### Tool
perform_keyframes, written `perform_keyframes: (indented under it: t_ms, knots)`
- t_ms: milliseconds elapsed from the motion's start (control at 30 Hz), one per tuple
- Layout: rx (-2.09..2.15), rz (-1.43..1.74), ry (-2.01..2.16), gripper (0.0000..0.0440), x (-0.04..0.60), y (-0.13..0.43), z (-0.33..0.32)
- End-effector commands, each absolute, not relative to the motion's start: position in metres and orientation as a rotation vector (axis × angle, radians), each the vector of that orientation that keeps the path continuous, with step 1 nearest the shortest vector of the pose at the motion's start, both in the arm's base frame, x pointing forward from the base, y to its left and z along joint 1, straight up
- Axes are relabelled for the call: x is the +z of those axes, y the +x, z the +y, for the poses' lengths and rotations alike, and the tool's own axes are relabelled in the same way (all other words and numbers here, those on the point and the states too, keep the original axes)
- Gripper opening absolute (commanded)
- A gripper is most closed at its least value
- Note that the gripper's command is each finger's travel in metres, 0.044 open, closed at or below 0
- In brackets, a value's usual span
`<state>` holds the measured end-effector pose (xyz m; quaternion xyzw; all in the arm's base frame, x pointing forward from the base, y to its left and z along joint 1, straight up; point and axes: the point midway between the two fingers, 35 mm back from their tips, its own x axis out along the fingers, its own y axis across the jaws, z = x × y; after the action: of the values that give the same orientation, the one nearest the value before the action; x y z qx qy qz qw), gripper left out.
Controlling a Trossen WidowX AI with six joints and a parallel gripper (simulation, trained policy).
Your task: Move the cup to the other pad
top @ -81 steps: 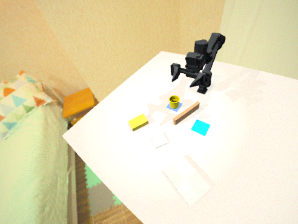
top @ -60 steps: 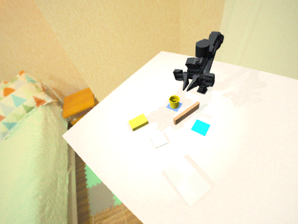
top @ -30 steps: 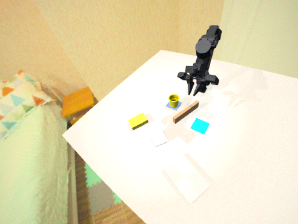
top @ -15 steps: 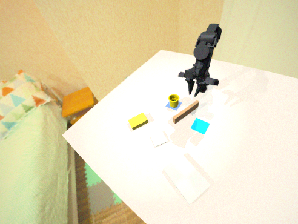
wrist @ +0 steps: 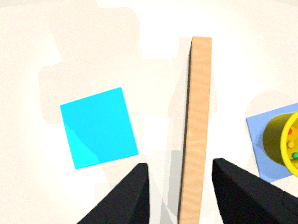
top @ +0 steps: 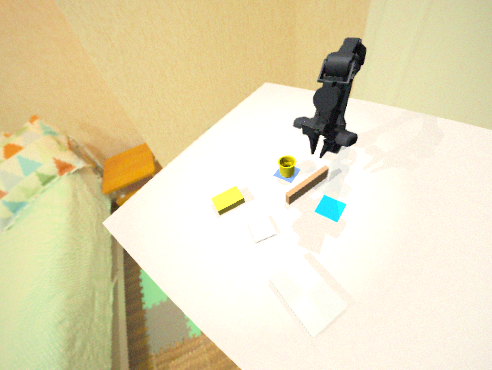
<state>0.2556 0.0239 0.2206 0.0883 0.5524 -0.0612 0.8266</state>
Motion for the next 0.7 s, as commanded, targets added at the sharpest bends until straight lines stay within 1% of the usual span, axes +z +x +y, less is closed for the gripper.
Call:
perform_keyframes:
  t_ms: [0,367,667]
  knots:
    - [-0.147,1.247,0.160,0.0134,0.215,0.252,0.019]
    - [-0.175,1.401,0.115,0.0156,0.203,0.244,0.004]
    - [-0.200,1.503,0.100,0.0165,0.194,0.241,-0.008]
